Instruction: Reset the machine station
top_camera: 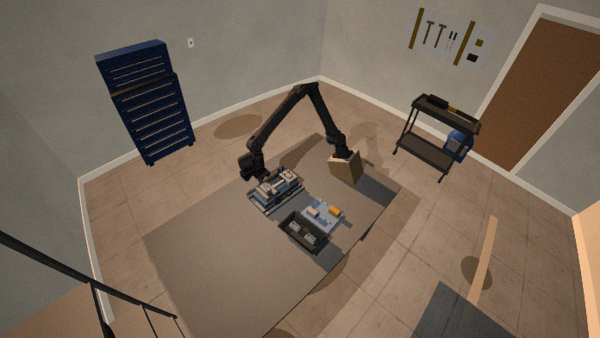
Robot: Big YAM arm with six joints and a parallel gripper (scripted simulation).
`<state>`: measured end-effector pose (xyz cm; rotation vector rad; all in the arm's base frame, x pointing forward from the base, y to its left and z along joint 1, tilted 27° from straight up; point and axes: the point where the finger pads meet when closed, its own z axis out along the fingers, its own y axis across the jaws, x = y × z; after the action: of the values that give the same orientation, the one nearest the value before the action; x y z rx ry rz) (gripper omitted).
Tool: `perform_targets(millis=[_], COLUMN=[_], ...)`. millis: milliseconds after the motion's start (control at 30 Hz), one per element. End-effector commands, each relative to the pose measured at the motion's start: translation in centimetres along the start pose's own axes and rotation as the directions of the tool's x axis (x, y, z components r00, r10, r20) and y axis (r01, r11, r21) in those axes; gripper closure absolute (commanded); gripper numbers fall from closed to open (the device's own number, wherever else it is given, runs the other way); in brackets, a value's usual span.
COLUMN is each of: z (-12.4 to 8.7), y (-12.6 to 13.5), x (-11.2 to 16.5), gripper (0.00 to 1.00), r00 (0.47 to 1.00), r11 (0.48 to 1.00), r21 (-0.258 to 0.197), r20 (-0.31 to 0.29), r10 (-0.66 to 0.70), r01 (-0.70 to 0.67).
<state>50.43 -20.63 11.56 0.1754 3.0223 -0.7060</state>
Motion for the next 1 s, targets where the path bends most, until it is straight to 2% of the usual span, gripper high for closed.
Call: perform_targets(millis=[0, 967], z=[0.06, 0.33], y=[-1.12, -1.31], x=[-0.44, -0.92], gripper=[1.00, 1.00], r00=[1.000, 0.999], r11=[1.000, 1.000], r21=[0.003, 0.004], r20=[0.018, 0.024], r10=[0.015, 0.023], r01=[-0.015, -0.023])
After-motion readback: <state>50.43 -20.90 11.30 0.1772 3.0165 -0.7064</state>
